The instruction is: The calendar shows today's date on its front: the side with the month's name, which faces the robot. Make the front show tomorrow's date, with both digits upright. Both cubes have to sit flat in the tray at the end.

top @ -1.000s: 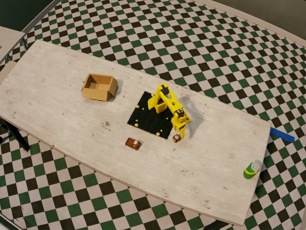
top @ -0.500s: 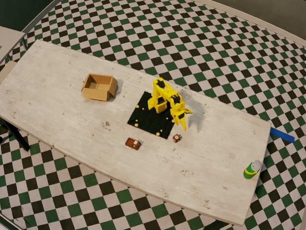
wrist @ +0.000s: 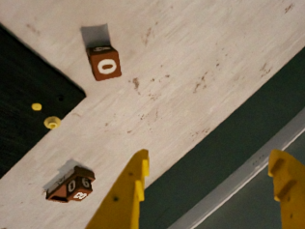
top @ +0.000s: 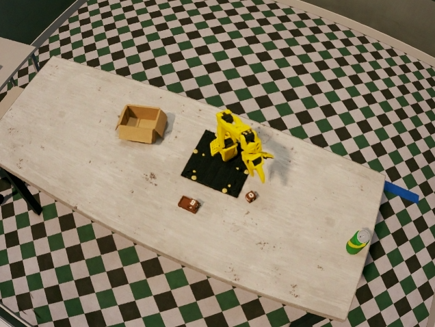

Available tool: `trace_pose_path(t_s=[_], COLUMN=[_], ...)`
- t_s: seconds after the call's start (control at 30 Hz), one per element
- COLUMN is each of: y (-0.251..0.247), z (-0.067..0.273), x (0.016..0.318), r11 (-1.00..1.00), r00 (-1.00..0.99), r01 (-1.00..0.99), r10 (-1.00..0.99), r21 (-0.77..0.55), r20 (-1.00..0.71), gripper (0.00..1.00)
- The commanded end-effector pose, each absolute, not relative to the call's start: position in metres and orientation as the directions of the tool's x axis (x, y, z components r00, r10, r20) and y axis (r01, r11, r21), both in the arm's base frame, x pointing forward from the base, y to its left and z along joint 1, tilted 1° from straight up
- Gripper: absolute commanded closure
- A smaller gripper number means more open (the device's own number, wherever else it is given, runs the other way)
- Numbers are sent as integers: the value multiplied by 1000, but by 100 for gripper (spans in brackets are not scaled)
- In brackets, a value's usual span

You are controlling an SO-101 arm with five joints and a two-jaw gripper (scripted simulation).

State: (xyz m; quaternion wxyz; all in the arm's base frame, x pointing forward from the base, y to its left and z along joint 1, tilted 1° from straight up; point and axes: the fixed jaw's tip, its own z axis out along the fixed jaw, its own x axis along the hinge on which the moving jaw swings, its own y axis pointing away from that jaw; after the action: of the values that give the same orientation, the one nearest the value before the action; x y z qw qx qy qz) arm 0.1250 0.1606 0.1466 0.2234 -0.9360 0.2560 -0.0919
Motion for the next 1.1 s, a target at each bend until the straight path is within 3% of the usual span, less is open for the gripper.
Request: trace_pose_path(t_s=[0.0, 0.3, 0.7, 1.07], y=[157, 138, 62, 10], z=[152, 153, 154, 154], x=[130, 156, 213, 229], r11=[-741, -645, -268, -23], r00=[830, 720, 300, 30], r01=[-465, -593, -837, -880], r10=[-555, -693, -954, -1000], r21=[-484, -483, -478, -474], r20=[53, 42, 10, -7], gripper=[65, 65, 65, 65])
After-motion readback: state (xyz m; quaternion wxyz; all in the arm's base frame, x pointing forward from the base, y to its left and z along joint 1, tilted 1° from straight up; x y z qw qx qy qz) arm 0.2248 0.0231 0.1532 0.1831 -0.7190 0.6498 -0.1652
